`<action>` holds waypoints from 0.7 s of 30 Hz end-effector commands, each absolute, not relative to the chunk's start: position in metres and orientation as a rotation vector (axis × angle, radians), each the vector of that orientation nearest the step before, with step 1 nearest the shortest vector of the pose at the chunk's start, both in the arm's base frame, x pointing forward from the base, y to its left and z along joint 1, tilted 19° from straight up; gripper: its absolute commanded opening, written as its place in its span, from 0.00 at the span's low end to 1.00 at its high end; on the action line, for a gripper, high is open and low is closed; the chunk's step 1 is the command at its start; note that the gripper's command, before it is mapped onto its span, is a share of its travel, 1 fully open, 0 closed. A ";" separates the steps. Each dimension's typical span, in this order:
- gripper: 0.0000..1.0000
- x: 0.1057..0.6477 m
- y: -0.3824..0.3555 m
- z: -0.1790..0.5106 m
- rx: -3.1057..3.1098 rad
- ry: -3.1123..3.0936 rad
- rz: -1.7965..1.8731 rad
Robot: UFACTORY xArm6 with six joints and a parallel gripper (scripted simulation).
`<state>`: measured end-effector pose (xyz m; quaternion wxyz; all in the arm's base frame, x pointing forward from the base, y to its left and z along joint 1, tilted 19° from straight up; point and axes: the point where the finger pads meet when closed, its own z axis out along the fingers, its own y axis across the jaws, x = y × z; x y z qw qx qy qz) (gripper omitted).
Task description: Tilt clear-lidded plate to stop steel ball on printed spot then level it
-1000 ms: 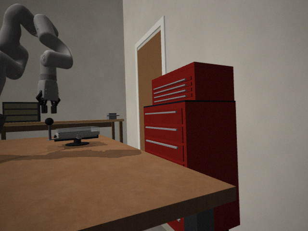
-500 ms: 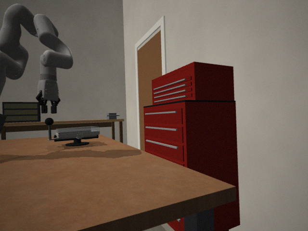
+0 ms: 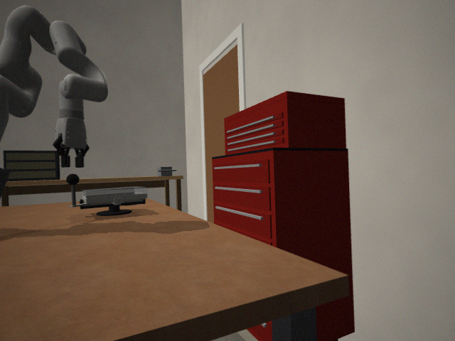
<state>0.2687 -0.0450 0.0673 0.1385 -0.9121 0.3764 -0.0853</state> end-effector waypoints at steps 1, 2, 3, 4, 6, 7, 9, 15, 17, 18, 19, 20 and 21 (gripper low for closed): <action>0.61 0.269 -0.045 0.067 -2.637 1.088 -0.249; 0.61 0.269 -0.045 0.067 -2.636 1.088 -0.250; 0.61 0.269 -0.045 0.067 -2.636 1.087 -0.250; 0.61 0.269 -0.045 0.067 -2.636 1.087 -0.250; 0.61 0.270 -0.045 0.066 -2.635 1.087 -0.251; 0.61 0.270 -0.045 0.066 -2.635 1.087 -0.251; 0.61 0.270 -0.045 0.066 -2.635 1.087 -0.251; 0.61 0.270 -0.044 0.063 -2.633 1.085 -0.255; 0.61 0.271 -0.044 0.061 -2.633 1.085 -0.255; 0.61 0.271 -0.044 0.060 -2.633 1.085 -0.255; 0.61 0.271 -0.043 0.059 -2.633 1.085 -0.255; 0.61 0.271 -0.043 0.058 -2.633 1.085 -0.255; 0.61 0.272 -0.043 0.057 -2.633 1.085 -0.255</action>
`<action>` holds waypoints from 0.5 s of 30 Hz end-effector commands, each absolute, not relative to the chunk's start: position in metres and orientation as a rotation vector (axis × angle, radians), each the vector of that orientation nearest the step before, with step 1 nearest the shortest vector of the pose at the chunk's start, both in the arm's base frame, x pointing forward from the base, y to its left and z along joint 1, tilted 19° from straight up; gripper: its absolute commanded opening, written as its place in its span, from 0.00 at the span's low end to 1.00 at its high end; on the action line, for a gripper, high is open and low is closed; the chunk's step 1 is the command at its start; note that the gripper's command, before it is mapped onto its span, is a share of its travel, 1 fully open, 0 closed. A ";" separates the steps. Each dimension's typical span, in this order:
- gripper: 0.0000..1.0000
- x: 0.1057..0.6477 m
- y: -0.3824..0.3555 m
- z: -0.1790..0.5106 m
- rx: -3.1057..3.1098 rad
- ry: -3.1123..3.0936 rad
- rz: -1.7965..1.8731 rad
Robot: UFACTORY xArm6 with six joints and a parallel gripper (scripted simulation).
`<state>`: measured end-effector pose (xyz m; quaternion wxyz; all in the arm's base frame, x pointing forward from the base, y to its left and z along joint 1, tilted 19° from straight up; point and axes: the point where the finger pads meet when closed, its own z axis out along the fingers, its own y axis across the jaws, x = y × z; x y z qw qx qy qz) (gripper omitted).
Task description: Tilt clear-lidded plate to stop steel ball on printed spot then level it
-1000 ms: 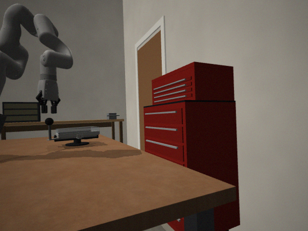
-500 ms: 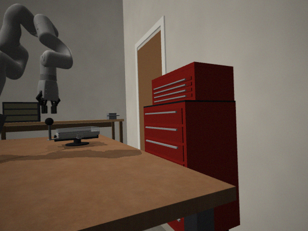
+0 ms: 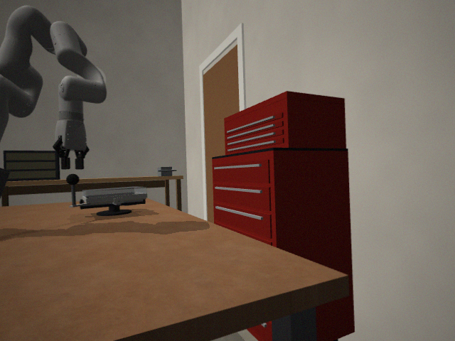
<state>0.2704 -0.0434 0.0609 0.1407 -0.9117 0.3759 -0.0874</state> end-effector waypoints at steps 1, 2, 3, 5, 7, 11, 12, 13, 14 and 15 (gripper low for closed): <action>0.61 0.272 -0.043 0.056 -2.633 1.085 -0.255; 0.61 0.272 -0.042 0.055 -2.633 1.085 -0.255; 0.61 0.272 -0.042 0.055 -2.633 1.085 -0.255; 0.61 0.272 -0.042 0.054 -2.633 1.085 -0.255; 0.61 0.273 -0.042 0.053 -2.633 1.085 -0.255; 0.61 0.274 -0.041 0.049 -2.633 1.085 -0.255; 0.61 0.274 -0.041 0.049 -2.633 1.085 -0.255; 0.61 0.274 -0.040 0.048 -2.633 1.085 -0.255; 0.61 0.274 -0.040 0.047 -2.633 1.085 -0.255; 0.61 0.274 -0.040 0.046 -2.633 1.085 -0.255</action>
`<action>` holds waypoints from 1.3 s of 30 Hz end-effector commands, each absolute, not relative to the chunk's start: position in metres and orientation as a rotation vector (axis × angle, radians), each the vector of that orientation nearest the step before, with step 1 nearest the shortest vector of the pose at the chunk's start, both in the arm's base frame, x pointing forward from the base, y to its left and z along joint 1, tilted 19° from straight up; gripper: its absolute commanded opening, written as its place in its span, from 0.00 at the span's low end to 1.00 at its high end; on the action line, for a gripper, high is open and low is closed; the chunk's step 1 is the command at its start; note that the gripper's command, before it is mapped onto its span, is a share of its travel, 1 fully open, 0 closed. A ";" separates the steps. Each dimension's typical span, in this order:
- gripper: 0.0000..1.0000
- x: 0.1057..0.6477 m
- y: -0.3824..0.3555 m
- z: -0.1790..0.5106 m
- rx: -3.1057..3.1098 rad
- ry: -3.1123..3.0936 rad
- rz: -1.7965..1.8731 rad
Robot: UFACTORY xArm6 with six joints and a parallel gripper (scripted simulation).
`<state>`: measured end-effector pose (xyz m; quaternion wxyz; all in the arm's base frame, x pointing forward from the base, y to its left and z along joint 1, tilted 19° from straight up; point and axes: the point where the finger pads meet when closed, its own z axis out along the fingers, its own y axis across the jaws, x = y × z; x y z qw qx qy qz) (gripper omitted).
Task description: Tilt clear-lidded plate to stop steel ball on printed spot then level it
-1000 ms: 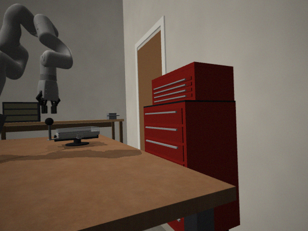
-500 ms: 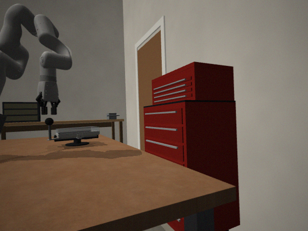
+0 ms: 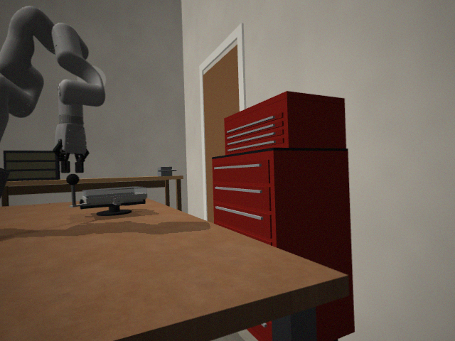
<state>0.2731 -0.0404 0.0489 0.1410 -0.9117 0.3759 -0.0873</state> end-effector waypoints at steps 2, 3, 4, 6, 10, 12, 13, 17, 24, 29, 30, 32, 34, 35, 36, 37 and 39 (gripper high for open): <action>0.61 0.275 -0.040 0.045 -2.633 1.085 -0.255; 0.61 0.275 -0.040 0.045 -2.633 1.085 -0.255; 0.61 0.275 -0.040 0.044 -2.633 1.085 -0.255; 0.61 0.275 -0.040 0.044 -2.633 1.085 -0.255; 0.61 0.275 -0.039 0.043 -2.633 1.085 -0.255; 0.61 0.275 -0.039 0.042 -2.633 1.085 -0.255; 0.61 0.275 -0.039 0.042 -2.633 1.085 -0.255; 0.61 0.275 -0.039 0.042 -2.633 1.085 -0.255; 0.61 0.275 -0.039 0.042 -2.633 1.085 -0.255; 0.61 0.275 -0.039 0.042 -2.633 1.085 -0.255; 0.61 0.275 -0.039 0.042 -2.633 1.085 -0.255; 0.61 0.275 -0.039 0.042 -2.633 1.085 -0.255; 0.61 0.275 -0.039 0.042 -2.633 1.085 -0.255; 0.61 0.275 -0.039 0.042 -2.633 1.085 -0.255; 0.61 0.275 -0.039 0.042 -2.633 1.085 -0.255; 0.61 0.275 -0.039 0.042 -2.633 1.085 -0.255; 0.61 0.275 -0.039 0.042 -2.633 1.085 -0.255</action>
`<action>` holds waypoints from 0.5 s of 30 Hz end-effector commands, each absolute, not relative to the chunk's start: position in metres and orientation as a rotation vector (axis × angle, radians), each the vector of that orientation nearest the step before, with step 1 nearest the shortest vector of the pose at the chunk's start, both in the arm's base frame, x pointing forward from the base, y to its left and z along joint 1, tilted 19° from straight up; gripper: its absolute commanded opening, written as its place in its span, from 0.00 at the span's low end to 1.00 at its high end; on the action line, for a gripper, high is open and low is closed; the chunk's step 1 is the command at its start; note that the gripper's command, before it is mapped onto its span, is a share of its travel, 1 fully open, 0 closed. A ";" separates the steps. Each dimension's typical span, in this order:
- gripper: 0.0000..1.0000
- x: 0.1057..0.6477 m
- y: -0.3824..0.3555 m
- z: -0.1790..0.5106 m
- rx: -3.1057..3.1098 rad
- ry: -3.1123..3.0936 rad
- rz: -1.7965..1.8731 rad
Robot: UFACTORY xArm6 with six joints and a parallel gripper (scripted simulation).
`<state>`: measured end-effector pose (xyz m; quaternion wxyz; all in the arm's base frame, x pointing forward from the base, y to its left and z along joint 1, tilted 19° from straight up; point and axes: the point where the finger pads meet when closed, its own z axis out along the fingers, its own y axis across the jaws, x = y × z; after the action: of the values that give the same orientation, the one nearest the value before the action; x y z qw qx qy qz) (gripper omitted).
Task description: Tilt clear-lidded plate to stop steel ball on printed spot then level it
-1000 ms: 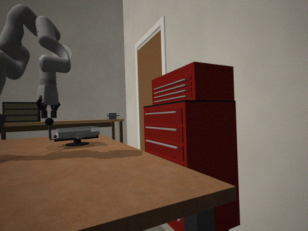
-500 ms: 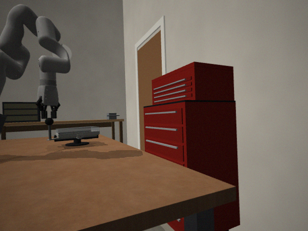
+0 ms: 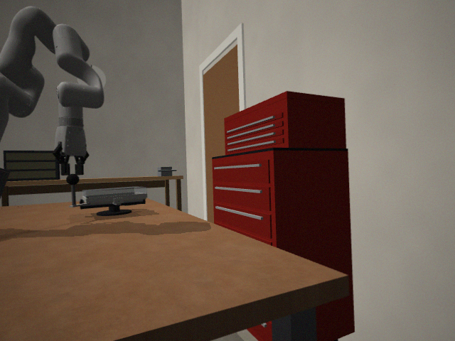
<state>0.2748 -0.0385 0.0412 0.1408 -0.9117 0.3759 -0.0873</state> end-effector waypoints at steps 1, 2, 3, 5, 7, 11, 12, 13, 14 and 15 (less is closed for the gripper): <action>0.61 0.275 -0.039 0.042 -2.633 1.085 -0.255; 0.61 0.275 -0.039 0.042 -2.633 1.085 -0.255; 0.61 0.275 -0.039 0.042 -2.633 1.085 -0.255; 0.61 0.275 -0.039 0.042 -2.633 1.085 -0.255; 0.61 0.276 -0.039 0.041 -2.633 1.085 -0.255; 0.61 0.276 -0.039 0.040 -2.633 1.085 -0.255; 0.61 0.276 -0.038 0.040 -2.633 1.085 -0.255; 0.61 0.276 -0.038 0.039 -2.633 1.085 -0.255; 0.61 0.276 -0.038 0.039 -2.633 1.085 -0.255; 0.61 0.277 -0.038 0.038 -2.633 1.085 -0.255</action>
<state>0.2755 -0.0382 0.0396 0.1409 -0.9117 0.3759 -0.0875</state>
